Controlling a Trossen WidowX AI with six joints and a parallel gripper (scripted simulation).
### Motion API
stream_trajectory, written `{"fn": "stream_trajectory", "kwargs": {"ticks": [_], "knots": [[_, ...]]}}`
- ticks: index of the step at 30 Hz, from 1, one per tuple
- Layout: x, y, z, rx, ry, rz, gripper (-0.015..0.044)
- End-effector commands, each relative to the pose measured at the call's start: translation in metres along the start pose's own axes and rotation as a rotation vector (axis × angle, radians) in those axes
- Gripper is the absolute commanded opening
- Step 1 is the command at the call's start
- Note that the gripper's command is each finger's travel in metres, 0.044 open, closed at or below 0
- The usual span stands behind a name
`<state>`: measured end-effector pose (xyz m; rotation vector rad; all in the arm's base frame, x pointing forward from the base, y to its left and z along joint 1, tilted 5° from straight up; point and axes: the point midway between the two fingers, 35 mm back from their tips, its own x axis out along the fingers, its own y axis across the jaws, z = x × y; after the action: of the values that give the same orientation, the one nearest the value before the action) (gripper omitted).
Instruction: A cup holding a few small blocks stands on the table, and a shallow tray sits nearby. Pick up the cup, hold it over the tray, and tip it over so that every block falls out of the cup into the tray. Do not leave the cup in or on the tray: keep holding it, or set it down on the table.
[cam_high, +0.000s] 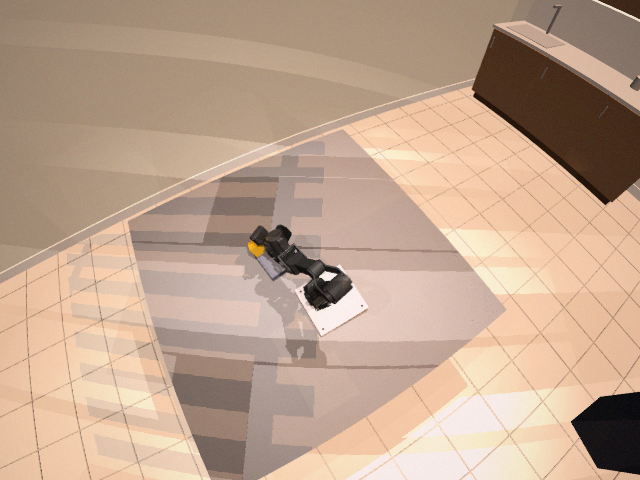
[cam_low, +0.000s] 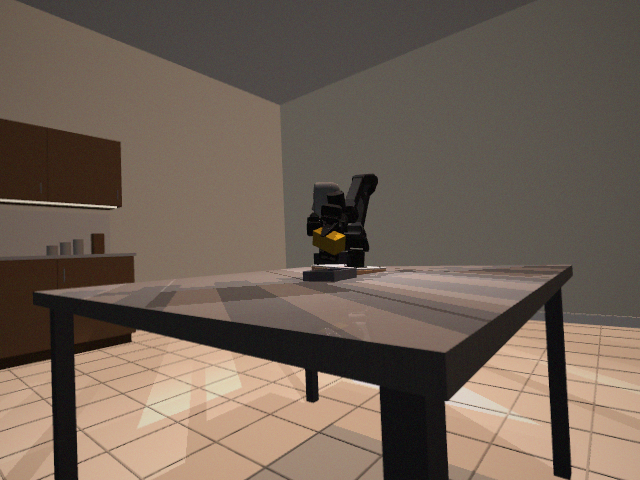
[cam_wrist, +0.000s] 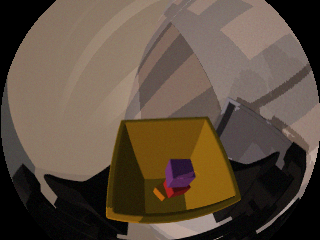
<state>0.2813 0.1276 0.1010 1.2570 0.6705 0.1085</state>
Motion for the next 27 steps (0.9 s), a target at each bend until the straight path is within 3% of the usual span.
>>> {"fn": "stream_trajectory", "kwargs": {"ticks": [1, 27], "knots": [[0.0003, 0.0000, 0.0007, 0.091, -0.006, 0.001, 0.0000], [0.0021, -0.0009, -0.0003, 0.660, -0.005, 0.003, 0.0000]]}}
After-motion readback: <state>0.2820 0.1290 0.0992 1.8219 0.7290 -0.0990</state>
